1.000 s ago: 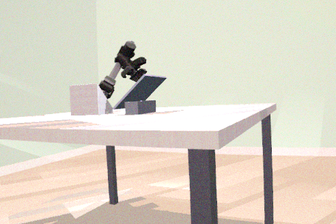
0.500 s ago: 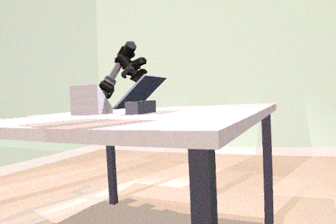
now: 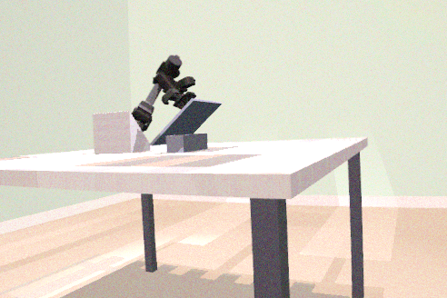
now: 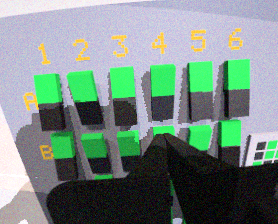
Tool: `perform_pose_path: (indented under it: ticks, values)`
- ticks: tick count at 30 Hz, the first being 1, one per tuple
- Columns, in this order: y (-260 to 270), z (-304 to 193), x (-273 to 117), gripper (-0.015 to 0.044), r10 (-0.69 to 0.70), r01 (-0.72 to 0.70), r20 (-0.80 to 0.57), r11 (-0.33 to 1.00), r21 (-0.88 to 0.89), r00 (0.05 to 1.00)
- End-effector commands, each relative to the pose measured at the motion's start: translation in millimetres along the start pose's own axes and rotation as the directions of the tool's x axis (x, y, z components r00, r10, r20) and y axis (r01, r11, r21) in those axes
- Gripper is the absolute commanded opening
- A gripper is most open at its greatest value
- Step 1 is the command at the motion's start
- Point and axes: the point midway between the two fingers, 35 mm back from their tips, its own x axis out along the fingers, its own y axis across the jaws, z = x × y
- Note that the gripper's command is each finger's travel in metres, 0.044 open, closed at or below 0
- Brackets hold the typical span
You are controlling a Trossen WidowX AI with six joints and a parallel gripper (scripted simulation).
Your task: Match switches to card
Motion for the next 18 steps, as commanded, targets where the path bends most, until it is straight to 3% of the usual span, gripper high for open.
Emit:
perform_pose_path:
  ticks: [1,8,14,18]
  values:
    - [-0.9,-0.6,1.0,0.0000,-0.004,0.004,-0.002,1.000,0.007,1.000]
    - [-0.4,-0.3,-0.6,0.0000,-0.001,0.001,-0.001,1.000,0.001,1.000]
    - [-2.6,-3.1,-56.4,0.0000,-0.009,0.009,0.016,1.000,0.007,1.000]
    - [-1.5,-3.5,-63.4,0.0000,-0.007,0.007,0.021,1.000,0.008,1.000]
